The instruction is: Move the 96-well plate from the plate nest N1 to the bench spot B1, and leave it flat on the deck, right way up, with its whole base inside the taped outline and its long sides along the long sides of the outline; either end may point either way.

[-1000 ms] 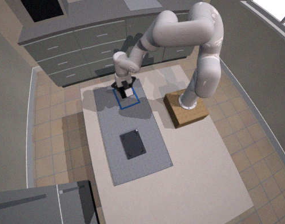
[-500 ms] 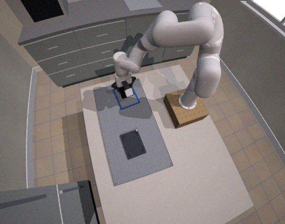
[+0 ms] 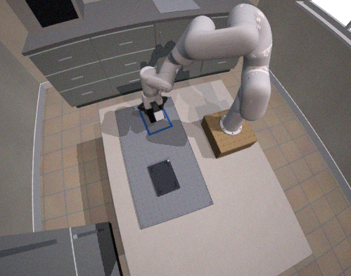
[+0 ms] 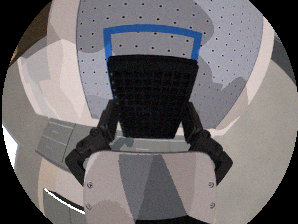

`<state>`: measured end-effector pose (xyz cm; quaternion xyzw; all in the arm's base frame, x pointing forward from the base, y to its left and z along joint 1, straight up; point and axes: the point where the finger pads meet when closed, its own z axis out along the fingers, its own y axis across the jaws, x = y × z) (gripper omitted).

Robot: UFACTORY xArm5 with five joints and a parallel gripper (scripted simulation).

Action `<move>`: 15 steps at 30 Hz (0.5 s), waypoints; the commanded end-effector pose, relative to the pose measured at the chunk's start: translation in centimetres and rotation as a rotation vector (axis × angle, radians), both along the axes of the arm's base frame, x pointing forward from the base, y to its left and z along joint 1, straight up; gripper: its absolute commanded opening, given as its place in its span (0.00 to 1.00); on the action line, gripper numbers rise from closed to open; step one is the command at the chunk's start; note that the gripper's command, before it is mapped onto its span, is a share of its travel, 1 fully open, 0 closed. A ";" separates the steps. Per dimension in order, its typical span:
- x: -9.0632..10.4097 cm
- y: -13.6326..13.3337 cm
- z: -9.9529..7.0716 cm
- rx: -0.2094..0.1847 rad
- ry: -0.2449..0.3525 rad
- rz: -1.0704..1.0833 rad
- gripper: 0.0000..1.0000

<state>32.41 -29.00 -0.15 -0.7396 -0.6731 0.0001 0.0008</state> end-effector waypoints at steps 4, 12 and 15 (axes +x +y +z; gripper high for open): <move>0.1 -0.1 -1.1 -0.002 -0.003 0.000 0.00; 0.1 -0.1 -2.1 -0.002 -0.003 0.000 0.00; 0.1 -0.1 -2.6 -0.002 -0.003 0.000 0.00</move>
